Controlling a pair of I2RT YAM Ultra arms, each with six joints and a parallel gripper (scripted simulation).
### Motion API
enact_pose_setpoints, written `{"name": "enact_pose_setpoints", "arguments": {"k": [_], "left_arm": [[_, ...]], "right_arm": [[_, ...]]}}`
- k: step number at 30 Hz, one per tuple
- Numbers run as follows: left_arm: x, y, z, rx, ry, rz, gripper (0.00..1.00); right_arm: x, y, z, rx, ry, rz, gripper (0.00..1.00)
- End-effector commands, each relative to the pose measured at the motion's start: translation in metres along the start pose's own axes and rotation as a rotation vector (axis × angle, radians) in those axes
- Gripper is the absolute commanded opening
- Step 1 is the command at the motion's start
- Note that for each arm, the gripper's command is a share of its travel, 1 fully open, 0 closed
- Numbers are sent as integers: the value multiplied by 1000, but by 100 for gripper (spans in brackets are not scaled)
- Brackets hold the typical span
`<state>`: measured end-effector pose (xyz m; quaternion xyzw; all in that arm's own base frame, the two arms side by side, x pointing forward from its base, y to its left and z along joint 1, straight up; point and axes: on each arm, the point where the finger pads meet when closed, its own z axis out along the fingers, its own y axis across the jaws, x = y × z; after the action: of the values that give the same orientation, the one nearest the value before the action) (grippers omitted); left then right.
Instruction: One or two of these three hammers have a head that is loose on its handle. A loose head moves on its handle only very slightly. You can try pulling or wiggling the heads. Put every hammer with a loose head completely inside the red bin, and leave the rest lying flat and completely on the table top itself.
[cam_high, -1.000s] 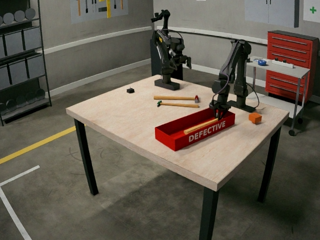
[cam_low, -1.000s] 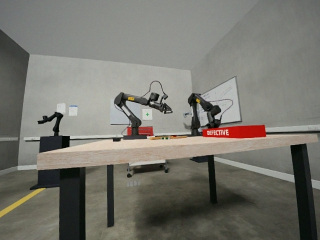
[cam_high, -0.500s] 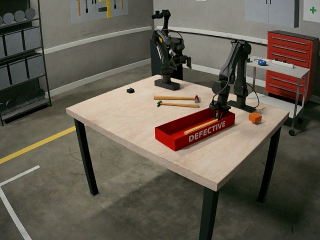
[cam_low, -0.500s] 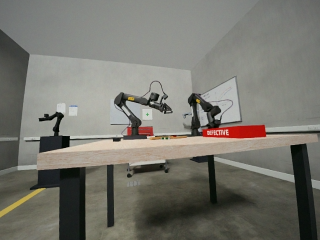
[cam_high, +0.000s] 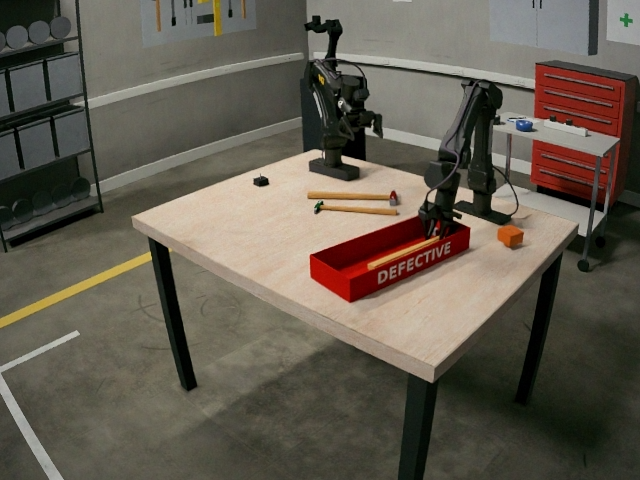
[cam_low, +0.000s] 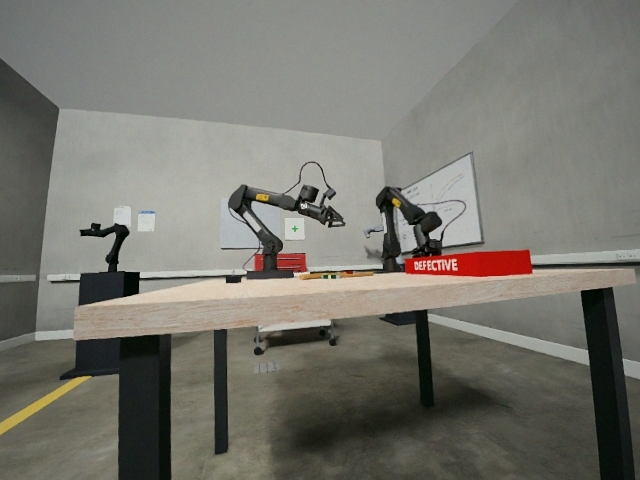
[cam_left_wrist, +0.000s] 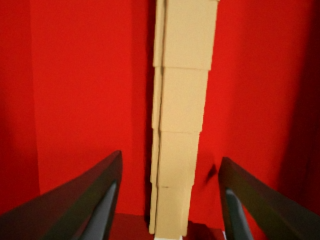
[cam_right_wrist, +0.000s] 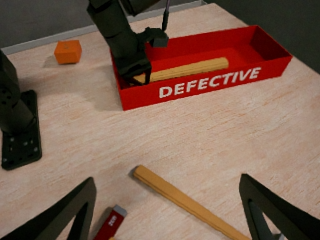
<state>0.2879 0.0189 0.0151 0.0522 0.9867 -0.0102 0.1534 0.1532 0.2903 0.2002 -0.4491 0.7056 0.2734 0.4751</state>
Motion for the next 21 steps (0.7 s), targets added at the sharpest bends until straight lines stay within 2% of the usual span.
{"name": "enact_pose_setpoints", "arguments": {"k": [1,14,17,19,20,21], "left_arm": [[-18,0,-13,-16,-68,4,55],[-18,0,-36,-9,-73,9,55],[-17,-1,-44,-4,-74,9,89],[-17,-1,-44,-4,-74,9,89],[-17,1,-50,-7,-74,6,100],[-16,0,-56,-5,-74,6,100]], "right_arm": [[-12,1,-1,-2,-38,-1,100],[-12,1,-1,-2,-38,-1,100],[-12,1,-1,-2,-38,-1,100],[-12,1,-1,-2,-38,-1,100],[-12,1,-1,-2,-38,-1,100],[-12,1,-1,-2,-38,-1,100]]}}
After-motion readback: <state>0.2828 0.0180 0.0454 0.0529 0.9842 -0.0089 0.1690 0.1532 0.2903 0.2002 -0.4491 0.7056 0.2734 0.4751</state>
